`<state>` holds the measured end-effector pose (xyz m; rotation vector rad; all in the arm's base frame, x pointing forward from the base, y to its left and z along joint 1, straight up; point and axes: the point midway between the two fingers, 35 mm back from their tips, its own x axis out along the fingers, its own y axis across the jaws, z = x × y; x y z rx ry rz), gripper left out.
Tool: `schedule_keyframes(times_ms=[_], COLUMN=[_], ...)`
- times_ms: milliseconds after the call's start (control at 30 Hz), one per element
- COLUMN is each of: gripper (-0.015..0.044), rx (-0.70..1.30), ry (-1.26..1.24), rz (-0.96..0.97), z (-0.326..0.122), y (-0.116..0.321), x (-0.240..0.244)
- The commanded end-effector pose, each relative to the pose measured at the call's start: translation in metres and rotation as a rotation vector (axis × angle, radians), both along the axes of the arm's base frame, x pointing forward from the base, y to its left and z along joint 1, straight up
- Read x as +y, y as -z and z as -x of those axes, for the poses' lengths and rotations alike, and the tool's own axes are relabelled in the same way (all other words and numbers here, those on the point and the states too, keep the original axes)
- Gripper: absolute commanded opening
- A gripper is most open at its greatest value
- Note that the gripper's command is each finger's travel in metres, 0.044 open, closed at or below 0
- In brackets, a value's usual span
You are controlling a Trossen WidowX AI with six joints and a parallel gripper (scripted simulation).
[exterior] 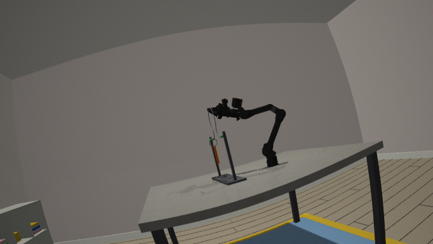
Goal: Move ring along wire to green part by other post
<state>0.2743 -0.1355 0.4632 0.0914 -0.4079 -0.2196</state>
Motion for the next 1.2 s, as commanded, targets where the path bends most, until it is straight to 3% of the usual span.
schedule_keyframes(times_ms=[0,300,433,867,1167], gripper=[0.0160,0.0160,0.0160,0.0160,0.0160], rx=[0.110,0.318,0.377,0.489,0.492], ry=[0.086,0.151,0.089,-0.137,-0.221], rz=[0.049,0.134,0.143,0.115,0.094], z=[-0.012,-0.006,-0.002,0.047,0.070], y=[0.047,0.157,0.210,0.348,0.374], x=[-0.040,-0.099,-0.100,-0.050,-0.016])
